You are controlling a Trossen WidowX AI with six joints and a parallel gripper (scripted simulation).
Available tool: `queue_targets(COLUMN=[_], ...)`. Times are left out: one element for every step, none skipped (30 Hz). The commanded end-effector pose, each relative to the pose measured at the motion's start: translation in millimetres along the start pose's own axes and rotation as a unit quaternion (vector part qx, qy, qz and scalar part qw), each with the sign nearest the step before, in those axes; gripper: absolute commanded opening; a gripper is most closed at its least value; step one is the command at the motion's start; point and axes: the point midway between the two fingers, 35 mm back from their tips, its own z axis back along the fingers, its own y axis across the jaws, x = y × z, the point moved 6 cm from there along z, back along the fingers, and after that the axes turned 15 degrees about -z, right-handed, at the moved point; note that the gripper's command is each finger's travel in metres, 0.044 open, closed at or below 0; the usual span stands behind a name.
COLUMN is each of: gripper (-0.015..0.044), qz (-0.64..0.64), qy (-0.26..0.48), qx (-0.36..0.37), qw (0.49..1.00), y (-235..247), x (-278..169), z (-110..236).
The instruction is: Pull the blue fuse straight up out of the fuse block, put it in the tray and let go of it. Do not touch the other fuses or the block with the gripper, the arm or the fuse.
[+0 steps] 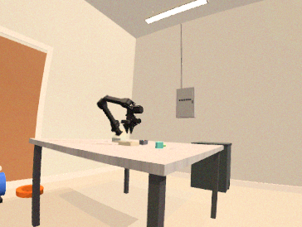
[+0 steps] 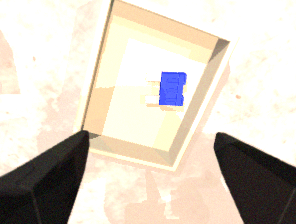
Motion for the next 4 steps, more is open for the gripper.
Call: queue_targets(gripper=[0.0330,0.0330,0.0330,0.0330], qz=[0.000,0.000,0.000,0.000], qy=[0.000,0.000,0.000,0.000], qx=[0.000,0.000,0.000,0.000], qw=[1.000,1.000,1.000,1.000], y=[0.1,0.1,0.1,0.1], x=[-0.1,-0.1,-0.1,-0.1], z=[-0.2,-0.2,-0.2,-0.2])
